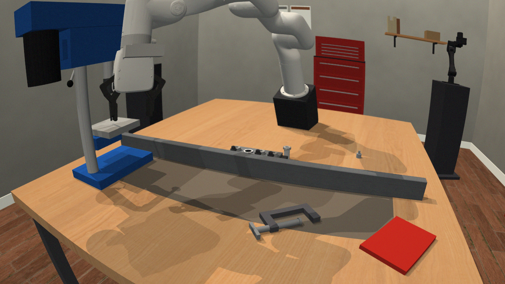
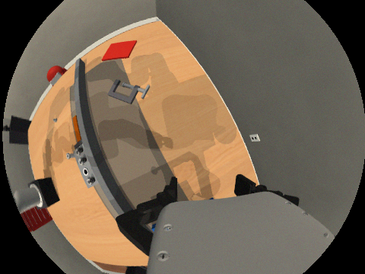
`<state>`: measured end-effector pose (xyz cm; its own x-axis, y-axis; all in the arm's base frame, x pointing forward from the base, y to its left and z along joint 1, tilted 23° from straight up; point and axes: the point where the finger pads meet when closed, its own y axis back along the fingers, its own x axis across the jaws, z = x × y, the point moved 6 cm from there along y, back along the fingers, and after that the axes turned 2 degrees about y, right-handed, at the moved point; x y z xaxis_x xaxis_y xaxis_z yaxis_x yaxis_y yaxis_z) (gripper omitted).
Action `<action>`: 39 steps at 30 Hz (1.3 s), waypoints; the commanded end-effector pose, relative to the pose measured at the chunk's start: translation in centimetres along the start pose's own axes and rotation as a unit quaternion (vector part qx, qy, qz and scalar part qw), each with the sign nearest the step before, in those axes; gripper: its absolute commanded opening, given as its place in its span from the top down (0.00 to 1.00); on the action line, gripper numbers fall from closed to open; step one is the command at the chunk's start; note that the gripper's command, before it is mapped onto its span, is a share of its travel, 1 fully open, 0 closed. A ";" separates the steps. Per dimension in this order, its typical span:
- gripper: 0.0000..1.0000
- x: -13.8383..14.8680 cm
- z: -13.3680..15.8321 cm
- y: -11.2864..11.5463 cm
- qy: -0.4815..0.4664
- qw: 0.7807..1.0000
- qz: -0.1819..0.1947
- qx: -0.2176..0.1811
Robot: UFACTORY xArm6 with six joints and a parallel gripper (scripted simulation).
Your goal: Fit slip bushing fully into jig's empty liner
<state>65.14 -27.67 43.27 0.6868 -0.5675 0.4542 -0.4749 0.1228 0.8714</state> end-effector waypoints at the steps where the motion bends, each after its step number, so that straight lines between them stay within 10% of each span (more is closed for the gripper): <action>1: 0.00 0.1 -0.1 0.3 0.000 1.000 0.003 0.001; 23: 0.00 -0.5 -0.6 0.4 -0.012 1.000 -0.004 0.001; 39: 0.00 -10.2 -6.1 1.9 -0.153 0.985 -0.083 -0.023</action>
<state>62.42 -19.74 41.77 0.6083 -0.7474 0.2672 -0.3523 0.0475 0.9347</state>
